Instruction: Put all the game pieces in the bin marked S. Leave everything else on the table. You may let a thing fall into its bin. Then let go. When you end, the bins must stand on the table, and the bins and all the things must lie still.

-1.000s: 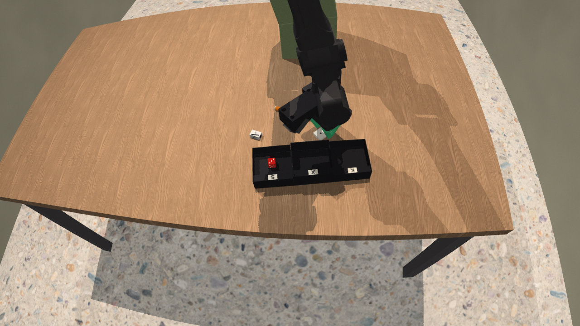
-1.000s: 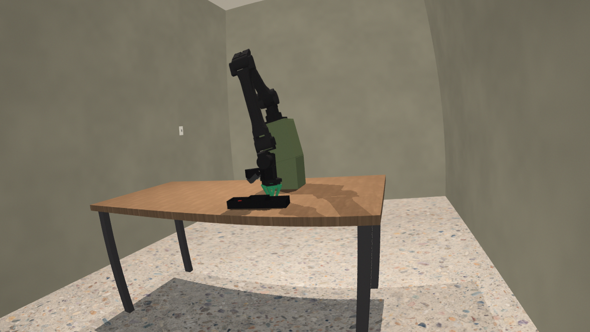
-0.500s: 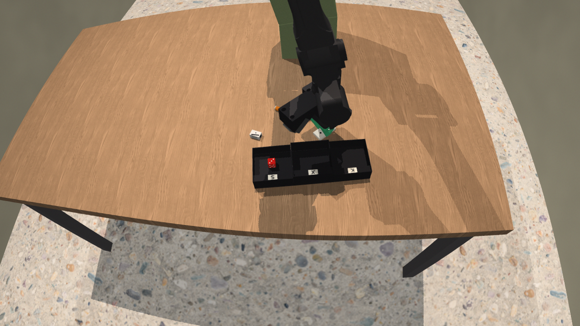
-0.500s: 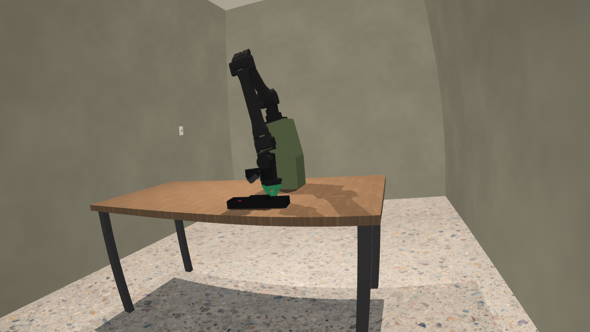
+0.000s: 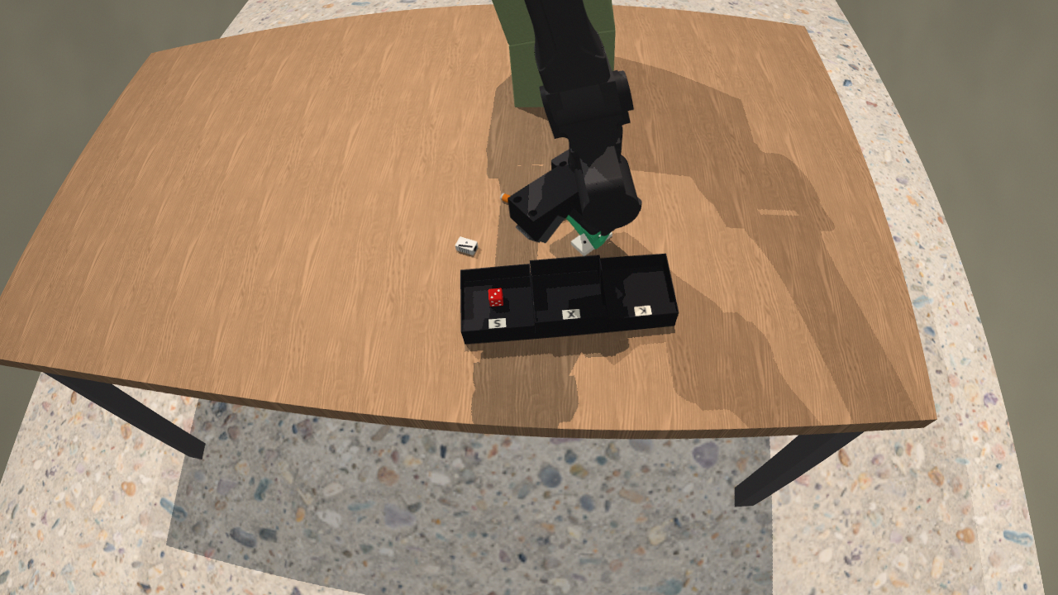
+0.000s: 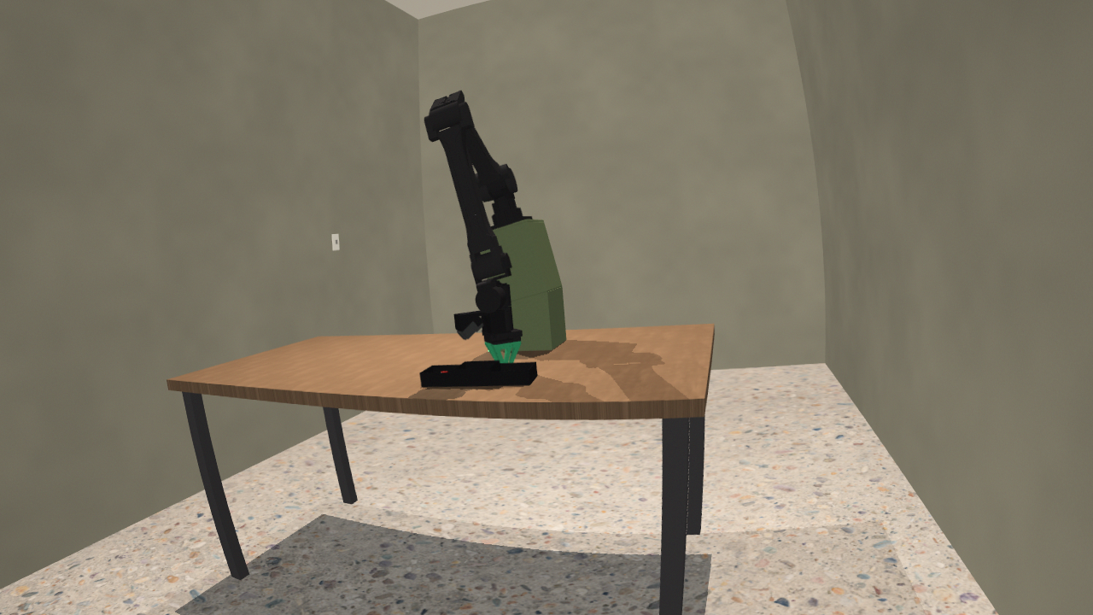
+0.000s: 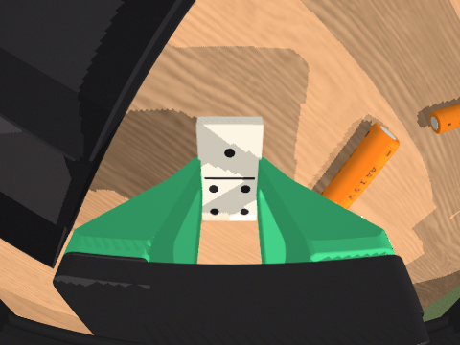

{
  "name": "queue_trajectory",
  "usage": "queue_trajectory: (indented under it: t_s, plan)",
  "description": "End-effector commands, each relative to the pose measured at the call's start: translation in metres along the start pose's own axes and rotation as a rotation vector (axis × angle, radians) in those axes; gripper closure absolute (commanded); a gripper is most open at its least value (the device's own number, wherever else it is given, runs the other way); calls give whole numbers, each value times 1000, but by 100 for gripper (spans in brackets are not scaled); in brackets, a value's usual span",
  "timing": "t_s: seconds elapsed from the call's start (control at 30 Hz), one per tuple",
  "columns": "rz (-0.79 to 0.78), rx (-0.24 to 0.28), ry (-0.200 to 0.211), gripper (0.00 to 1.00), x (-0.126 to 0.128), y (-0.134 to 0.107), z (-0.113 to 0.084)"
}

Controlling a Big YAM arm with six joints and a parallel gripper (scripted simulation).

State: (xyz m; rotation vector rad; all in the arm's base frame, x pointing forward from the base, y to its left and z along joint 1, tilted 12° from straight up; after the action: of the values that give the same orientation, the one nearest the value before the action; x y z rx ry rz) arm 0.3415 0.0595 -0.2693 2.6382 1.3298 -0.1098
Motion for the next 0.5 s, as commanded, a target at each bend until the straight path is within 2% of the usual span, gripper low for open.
queue_trajectory:
  t_s: [0.0,0.07,0.47]
  plan:
    - [6,-24,20,79,2,11,-11]
    - [2,-14,9,79,2,7,-15]
    - [-1,-15,11,79,5,2,-52]
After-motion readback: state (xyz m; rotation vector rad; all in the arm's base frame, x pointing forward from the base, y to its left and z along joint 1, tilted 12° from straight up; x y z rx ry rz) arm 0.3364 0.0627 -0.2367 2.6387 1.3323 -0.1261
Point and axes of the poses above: the point where the finger pads meet when closed, its own z axis out along the fingers, its own x axis across the jaws, y = z × x, the point moved 8 cm from there along -z, back along the fingers, and after that the axes turned 6 degrees about -z, right-handed, at the moved point
